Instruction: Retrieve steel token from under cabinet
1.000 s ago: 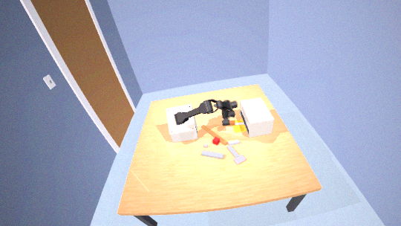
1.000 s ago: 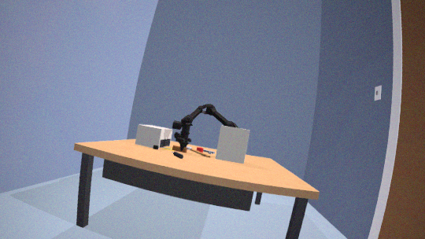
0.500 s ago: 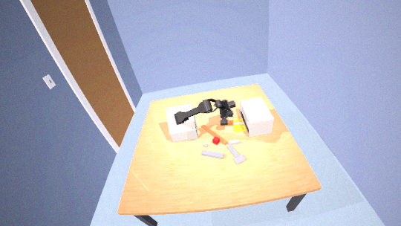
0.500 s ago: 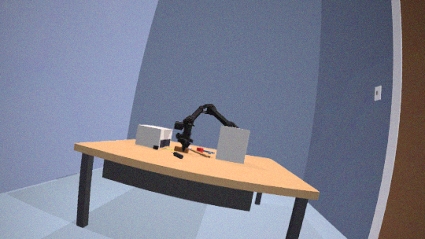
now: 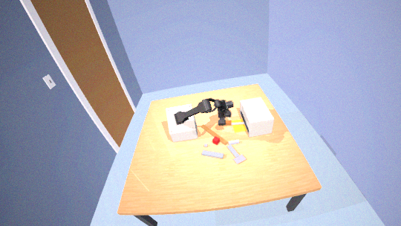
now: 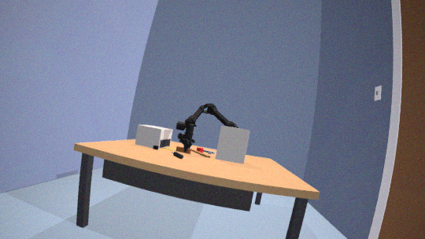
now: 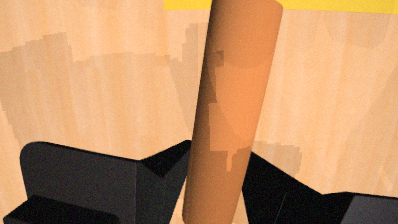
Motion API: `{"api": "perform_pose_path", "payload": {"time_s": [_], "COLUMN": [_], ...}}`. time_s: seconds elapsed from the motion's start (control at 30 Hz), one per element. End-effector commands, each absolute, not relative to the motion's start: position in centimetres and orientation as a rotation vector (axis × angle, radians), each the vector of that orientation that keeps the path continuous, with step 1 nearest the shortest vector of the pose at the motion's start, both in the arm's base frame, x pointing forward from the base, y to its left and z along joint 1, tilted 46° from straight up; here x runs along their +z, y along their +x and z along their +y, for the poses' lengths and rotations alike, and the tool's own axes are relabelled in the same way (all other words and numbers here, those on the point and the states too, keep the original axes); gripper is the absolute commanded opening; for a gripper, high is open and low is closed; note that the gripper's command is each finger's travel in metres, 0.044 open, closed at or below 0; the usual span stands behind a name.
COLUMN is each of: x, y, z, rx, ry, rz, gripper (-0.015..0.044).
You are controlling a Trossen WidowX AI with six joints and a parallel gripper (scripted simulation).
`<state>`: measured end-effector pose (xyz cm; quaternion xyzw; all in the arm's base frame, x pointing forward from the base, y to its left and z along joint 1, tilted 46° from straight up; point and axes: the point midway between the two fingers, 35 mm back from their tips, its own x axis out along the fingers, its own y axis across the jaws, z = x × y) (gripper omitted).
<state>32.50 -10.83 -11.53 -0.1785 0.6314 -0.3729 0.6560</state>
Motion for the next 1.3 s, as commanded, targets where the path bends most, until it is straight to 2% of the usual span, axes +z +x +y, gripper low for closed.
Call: {"api": "perform_pose_path", "payload": {"time_s": [0.0,1.27], "x": [-11.7,-12.5], "y": [31.7,27.3], "z": [-10.7,-9.5], "rx": [-0.847,-0.846], "ry": [-0.404,-0.405], "rz": [1.436,1.439], "gripper": [0.0,0.0]}}
